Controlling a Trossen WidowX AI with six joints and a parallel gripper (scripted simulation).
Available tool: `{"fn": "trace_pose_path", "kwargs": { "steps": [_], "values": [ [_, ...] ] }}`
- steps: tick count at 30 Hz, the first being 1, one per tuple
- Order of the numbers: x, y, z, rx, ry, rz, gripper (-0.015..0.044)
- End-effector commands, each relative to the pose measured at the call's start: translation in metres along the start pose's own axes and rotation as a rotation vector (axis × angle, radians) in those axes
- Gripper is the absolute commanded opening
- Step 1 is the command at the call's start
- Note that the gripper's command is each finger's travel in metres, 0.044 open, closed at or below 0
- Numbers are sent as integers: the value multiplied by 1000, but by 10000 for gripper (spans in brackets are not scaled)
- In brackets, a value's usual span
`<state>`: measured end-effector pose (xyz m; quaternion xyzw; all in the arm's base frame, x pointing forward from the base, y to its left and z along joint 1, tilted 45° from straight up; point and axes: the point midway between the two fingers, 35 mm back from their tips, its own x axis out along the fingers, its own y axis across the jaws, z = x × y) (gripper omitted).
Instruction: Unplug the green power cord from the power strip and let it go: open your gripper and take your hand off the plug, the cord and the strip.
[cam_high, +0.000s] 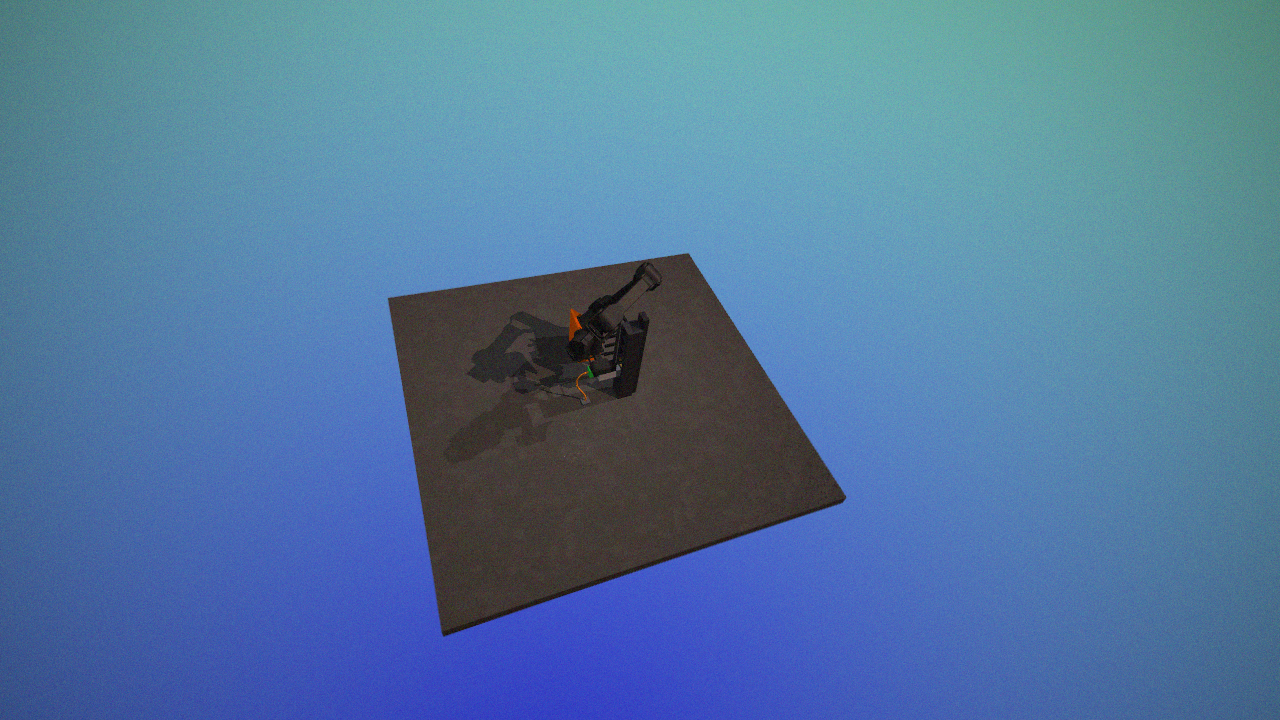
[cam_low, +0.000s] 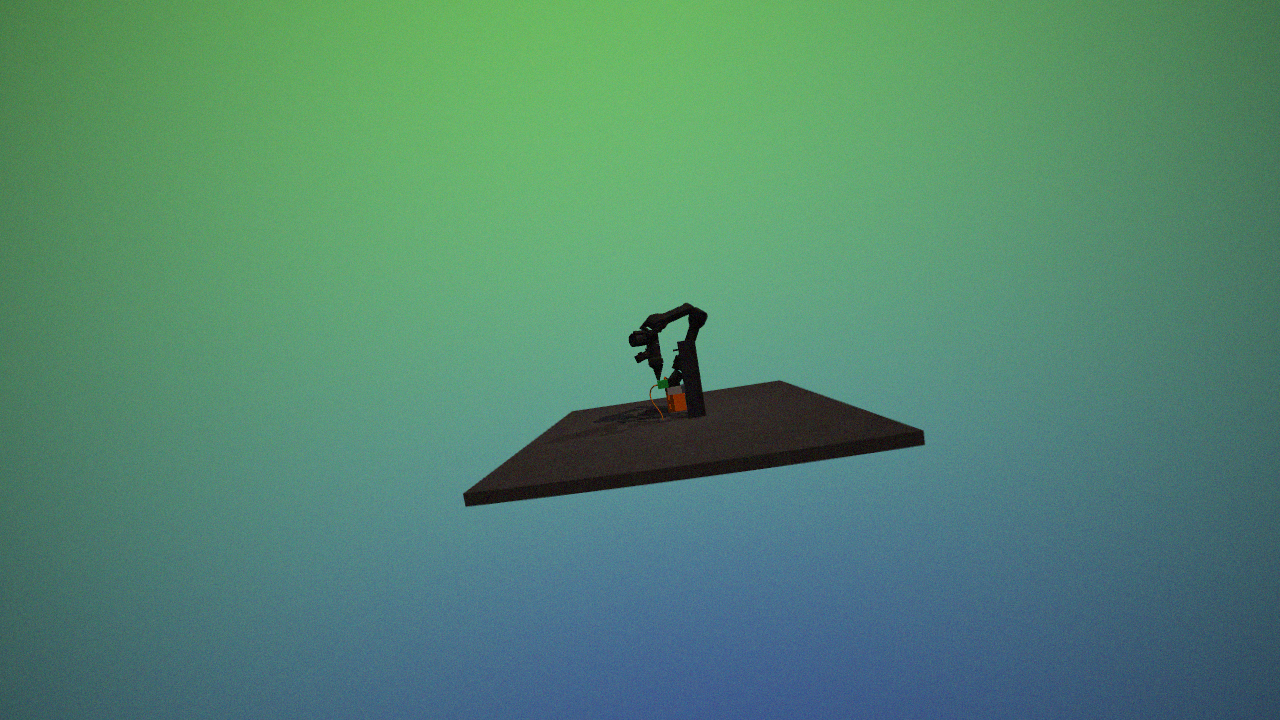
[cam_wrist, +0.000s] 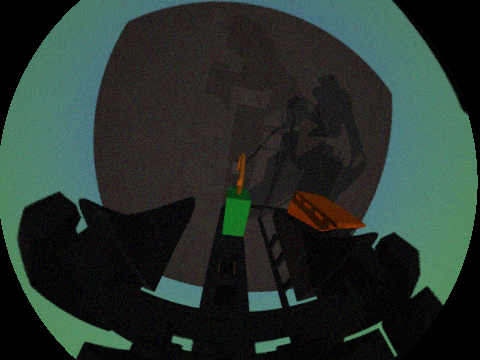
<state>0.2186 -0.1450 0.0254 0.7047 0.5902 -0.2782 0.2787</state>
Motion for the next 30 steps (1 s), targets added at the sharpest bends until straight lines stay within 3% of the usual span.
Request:
{"fn": "trace_pose_path", "kwargs": {
  "steps": [1,4,30],
  "values": [
    [-5,-1,31,4,-1,-5,440],
    [-9,-2,52,3,-1,-5,440],
    [-9,-2,52,3,-1,-5,440]
  ]
}}
